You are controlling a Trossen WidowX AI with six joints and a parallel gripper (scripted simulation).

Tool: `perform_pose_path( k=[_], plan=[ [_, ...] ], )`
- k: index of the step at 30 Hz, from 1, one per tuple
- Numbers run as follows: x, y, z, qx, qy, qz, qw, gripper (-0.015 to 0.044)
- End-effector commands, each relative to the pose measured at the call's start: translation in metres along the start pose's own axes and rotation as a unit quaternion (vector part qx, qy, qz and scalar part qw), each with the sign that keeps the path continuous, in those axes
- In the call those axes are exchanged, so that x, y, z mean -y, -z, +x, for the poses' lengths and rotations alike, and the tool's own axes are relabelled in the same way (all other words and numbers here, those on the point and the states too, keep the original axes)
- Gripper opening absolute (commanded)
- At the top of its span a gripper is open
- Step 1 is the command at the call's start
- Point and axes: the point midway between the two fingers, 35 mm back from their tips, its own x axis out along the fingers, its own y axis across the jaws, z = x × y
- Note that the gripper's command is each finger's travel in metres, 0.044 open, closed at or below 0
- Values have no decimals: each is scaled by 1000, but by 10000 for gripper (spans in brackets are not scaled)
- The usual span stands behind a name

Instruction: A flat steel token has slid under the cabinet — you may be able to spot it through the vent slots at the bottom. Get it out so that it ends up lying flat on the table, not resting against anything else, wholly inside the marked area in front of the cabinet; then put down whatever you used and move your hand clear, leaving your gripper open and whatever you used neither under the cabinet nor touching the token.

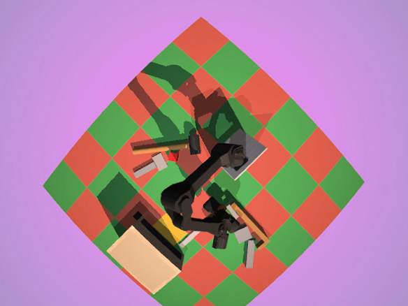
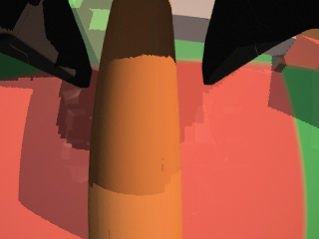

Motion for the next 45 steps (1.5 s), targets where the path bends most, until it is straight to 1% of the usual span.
perform_pose_path(
  k=[1, 5, 10, 18, 21, 45],
  plan=[
    [0, 0, 1, 1, 1, -1, 1000, 270],
    [1, -1, 4, 1, 1, -4, 1000, 270],
    [0, -1, 1, 0, -1, 0, 1000, 139],
    [0, -1, 1, 0, -1, 0, 1000, 85],
    [0, -1, 1, 0, -1, 0, 1000, 6],
    [2, -23, 2, 2, 1, 23, 1000, 0]
  ],
)
